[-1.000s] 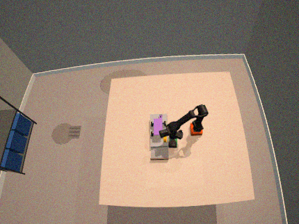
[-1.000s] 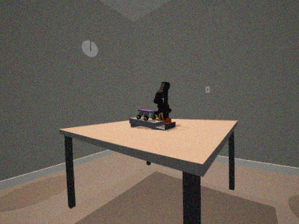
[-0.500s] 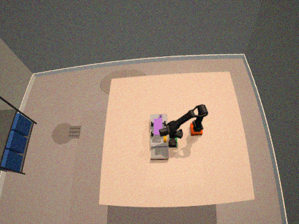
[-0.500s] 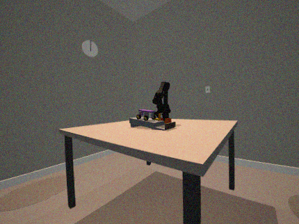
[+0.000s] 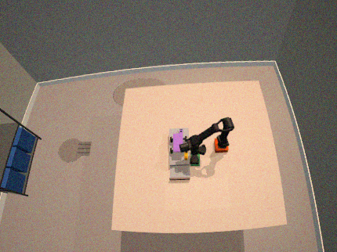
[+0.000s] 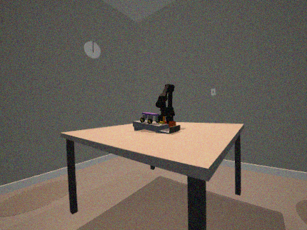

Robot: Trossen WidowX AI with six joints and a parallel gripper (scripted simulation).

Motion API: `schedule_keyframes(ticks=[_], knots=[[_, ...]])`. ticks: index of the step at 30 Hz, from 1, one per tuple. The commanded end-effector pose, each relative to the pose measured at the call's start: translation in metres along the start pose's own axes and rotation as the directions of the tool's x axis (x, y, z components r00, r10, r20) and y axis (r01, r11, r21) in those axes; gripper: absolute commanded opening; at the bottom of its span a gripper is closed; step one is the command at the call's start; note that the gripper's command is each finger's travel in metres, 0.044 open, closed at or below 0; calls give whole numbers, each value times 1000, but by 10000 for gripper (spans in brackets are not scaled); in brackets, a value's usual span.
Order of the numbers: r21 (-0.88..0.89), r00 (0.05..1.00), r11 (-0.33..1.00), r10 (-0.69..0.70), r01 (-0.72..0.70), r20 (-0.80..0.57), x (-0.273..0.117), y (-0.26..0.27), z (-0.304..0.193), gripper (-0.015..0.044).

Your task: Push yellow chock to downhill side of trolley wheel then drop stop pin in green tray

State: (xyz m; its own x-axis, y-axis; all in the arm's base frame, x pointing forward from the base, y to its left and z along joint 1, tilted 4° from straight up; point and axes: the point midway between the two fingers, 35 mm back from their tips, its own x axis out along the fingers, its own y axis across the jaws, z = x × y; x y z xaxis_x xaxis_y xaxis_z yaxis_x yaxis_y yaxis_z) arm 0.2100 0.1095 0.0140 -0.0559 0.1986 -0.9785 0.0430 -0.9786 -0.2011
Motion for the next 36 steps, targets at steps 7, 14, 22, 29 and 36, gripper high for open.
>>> schedule_keyframes(ticks=[7, 14, 22, 29, 36], knots=[[-3, 1000, 1000, -2, 2, 2, 3, 5, 0, 190], [-3, 1000, 1000, -2, 2, 2, 5, 9, 0, 190], [-3, 1000, 1000, -2, 2, 2, 8, 14, 1, 190], [-3, 1000, 1000, -1, 1, 2, 10, 17, 1, 190], [-3, 1000, 1000, -1, 1, 2, 13, 19, 2, 190]])
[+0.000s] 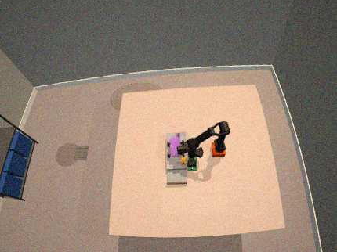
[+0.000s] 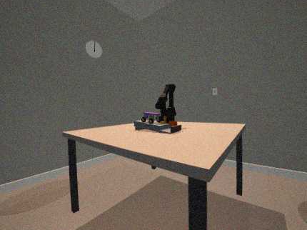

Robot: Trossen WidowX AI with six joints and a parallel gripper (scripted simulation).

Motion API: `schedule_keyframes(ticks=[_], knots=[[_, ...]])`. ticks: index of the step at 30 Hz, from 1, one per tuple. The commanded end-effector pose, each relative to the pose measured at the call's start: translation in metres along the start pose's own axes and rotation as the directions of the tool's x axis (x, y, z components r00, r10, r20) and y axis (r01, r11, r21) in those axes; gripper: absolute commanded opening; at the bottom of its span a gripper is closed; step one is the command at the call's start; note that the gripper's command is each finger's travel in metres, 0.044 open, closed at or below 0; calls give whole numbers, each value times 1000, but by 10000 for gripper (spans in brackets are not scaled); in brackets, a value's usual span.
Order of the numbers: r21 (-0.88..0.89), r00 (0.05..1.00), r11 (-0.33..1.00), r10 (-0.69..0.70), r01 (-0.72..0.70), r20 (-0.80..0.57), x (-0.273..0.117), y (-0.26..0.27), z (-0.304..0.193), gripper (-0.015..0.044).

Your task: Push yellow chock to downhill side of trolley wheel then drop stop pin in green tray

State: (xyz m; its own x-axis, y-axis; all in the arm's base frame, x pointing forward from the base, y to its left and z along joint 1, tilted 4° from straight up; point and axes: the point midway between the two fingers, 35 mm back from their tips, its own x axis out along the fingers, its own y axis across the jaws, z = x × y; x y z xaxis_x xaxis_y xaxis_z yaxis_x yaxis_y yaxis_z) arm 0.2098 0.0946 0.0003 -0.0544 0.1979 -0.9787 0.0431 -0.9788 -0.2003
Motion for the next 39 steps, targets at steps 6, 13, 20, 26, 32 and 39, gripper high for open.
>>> schedule_keyframes(ticks=[6, 13, 20, 26, 32, 39], knots=[[0, 1000, 1000, 0, 0, 0, 0, 0, 0, 340], [-1, 1000, 1000, 0, 0, 1, -4, -1, 0, 340], [-3, 1000, 1000, -2, 2, 3, -27, -4, 2, 392], [-3, 1000, 1000, -2, 2, 3, -44, -6, 2, 440], [-3, 1000, 1000, -2, 2, 3, -62, -9, 2, 440], [-3, 1000, 1000, -2, 2, 3, -82, -13, 2, 440]])
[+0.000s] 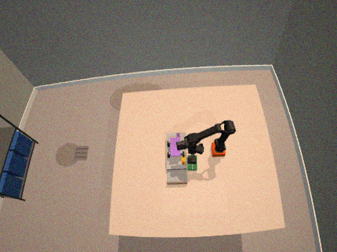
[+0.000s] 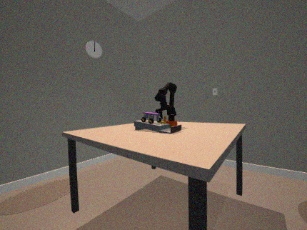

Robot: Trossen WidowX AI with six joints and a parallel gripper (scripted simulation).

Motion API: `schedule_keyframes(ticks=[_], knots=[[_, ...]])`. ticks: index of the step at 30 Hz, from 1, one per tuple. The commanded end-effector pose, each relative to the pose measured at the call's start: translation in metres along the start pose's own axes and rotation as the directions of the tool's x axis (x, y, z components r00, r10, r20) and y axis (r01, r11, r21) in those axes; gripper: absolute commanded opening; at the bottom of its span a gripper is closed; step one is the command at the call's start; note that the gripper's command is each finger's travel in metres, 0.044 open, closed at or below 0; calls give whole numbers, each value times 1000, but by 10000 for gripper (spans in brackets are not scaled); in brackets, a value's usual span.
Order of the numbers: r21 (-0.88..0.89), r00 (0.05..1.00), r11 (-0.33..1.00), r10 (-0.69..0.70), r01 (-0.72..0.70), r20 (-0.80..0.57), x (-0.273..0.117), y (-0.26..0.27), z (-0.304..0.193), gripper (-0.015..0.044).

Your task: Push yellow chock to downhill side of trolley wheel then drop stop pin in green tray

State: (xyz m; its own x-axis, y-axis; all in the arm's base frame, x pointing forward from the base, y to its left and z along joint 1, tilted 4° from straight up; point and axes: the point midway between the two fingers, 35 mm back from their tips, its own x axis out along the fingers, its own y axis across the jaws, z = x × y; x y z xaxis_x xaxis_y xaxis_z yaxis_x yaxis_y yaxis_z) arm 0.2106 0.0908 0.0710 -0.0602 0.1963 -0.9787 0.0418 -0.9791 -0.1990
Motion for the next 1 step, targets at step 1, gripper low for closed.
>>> schedule_keyframes(ticks=[1], knots=[[-4, 1000, 1000, -3, 3, -3, -14, -3, -1, 440]])
